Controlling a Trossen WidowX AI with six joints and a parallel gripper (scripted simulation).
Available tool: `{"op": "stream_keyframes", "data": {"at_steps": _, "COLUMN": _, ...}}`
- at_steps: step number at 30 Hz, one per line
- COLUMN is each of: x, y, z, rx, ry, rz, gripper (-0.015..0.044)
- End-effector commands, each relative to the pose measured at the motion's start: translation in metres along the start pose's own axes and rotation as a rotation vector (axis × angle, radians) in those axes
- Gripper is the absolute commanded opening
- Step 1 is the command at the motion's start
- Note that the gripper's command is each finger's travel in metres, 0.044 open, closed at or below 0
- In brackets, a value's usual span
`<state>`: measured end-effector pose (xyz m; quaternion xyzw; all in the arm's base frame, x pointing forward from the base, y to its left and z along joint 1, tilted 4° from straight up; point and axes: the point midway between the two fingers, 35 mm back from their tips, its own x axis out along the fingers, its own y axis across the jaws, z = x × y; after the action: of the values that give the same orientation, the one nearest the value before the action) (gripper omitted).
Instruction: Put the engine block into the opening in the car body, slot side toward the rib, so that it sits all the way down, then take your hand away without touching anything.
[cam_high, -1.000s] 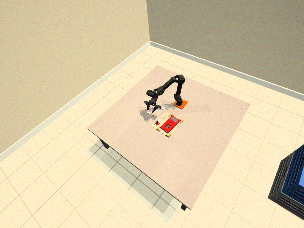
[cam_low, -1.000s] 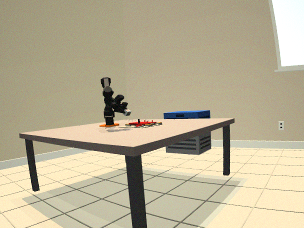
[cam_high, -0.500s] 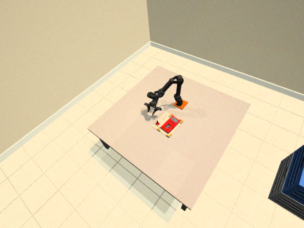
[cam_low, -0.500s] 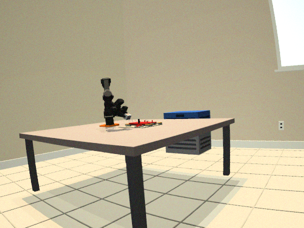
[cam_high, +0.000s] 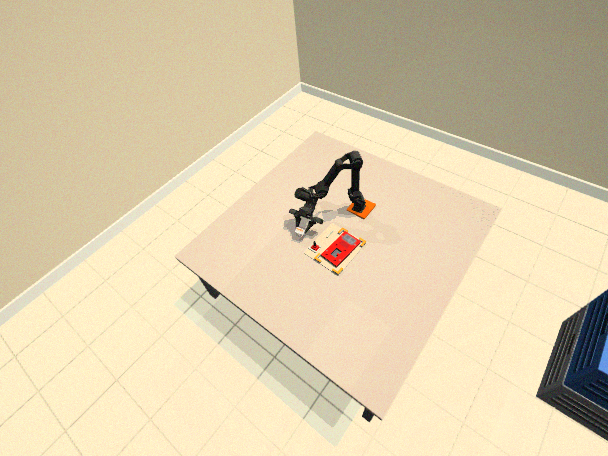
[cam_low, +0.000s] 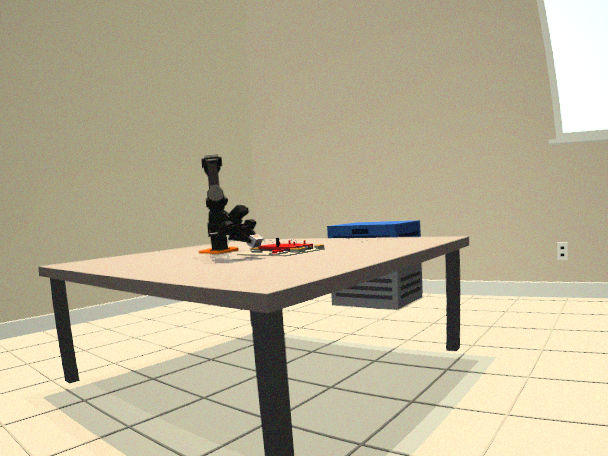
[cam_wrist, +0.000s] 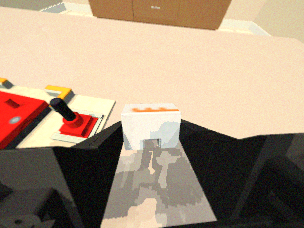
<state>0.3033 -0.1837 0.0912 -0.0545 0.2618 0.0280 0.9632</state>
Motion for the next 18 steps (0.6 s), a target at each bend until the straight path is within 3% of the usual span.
{"op": "stream_keyframes", "data": {"at_steps": 1, "x": 0.004, "y": 0.002, "z": -0.008, "rx": 0.003, "ry": -0.001, "rz": 0.005, "gripper": 0.0000}}
{"op": "stream_keyframes", "data": {"at_steps": 18, "x": 0.021, "y": 0.002, "z": -0.036, "rx": 0.003, "ry": 0.000, "rz": 0.005, "gripper": 0.0000}}
